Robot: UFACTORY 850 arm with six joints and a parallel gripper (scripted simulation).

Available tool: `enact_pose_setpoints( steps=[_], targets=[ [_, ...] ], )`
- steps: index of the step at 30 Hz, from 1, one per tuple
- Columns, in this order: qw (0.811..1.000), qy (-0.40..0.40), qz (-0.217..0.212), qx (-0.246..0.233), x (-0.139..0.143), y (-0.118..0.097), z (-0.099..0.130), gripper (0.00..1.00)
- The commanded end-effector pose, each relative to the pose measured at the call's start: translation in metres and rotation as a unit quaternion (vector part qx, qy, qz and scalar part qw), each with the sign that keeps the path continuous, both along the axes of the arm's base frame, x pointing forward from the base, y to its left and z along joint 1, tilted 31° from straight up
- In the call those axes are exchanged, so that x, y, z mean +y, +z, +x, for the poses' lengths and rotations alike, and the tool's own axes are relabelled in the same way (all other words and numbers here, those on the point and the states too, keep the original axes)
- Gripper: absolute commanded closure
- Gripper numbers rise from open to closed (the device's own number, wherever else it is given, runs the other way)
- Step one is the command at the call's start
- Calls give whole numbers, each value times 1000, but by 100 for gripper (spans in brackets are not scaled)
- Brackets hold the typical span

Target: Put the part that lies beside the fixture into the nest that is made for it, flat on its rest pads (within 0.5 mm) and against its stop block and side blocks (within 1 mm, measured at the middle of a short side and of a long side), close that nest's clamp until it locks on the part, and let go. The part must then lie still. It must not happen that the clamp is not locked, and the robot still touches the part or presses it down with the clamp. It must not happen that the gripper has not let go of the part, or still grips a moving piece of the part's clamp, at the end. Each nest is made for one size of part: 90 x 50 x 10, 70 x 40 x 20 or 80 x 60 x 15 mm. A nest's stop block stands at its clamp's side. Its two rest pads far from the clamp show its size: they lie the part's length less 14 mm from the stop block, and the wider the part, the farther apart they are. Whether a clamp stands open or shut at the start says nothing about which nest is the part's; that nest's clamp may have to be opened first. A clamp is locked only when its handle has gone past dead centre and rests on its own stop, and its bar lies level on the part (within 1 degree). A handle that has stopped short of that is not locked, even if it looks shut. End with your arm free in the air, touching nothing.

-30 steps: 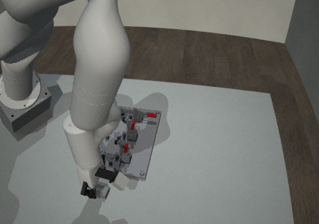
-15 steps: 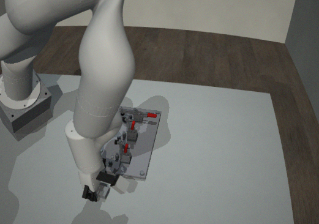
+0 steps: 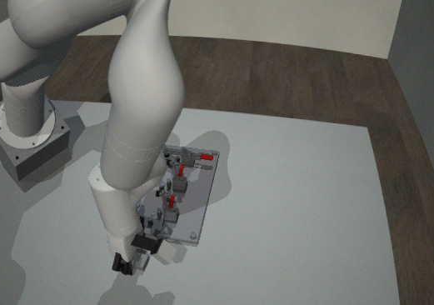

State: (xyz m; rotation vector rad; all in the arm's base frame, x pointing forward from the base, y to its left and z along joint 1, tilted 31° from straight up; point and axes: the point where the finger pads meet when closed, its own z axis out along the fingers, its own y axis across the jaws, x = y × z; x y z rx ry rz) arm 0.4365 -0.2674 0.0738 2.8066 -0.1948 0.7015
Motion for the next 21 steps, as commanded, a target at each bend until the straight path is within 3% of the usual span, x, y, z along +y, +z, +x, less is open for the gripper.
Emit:
enact_pose_setpoints(
  steps=[1, 5, 6, 21],
  targets=[
    [1000, 0, 0, 0, 0, 0, 0, 0],
    [1000, 0, 0, 0, 0, 0, 0, 0],
    [1000, 0, 0, 0, 0, 0, 0, 100],
    [1000, 0, 0, 0, 0, 0, 0, 100]
  ],
)
